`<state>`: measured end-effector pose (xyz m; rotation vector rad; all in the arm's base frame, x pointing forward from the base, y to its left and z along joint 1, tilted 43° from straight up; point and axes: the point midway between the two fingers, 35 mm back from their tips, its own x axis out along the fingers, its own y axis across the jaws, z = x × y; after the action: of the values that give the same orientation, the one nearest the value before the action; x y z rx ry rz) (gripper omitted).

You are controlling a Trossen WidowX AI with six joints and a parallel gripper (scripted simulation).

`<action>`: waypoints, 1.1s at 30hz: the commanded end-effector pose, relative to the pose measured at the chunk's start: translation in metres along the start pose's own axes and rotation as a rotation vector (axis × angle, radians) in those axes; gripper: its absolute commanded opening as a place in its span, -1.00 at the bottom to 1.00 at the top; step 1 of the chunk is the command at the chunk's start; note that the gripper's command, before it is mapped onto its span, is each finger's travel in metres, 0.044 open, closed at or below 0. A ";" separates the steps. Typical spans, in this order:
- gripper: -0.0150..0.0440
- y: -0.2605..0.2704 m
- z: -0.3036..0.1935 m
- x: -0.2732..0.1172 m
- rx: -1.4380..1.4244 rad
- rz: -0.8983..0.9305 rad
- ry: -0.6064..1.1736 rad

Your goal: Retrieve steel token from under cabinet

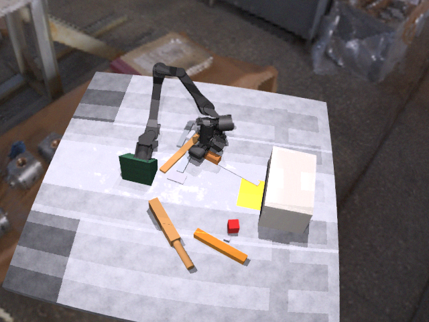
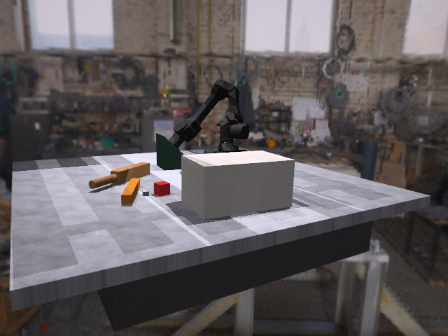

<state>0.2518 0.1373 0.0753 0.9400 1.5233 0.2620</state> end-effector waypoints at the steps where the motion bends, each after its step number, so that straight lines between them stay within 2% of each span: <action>1: -0.29 0.000 0.000 0.000 -0.002 0.002 0.001; 3: -0.47 0.000 0.000 0.000 -0.002 0.002 0.001; 4: -0.49 0.000 0.000 0.000 -0.002 0.002 0.001; 33: -0.49 0.001 0.029 0.000 -0.004 0.002 0.002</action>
<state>0.2736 0.1289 0.0700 0.9400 1.5245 0.2615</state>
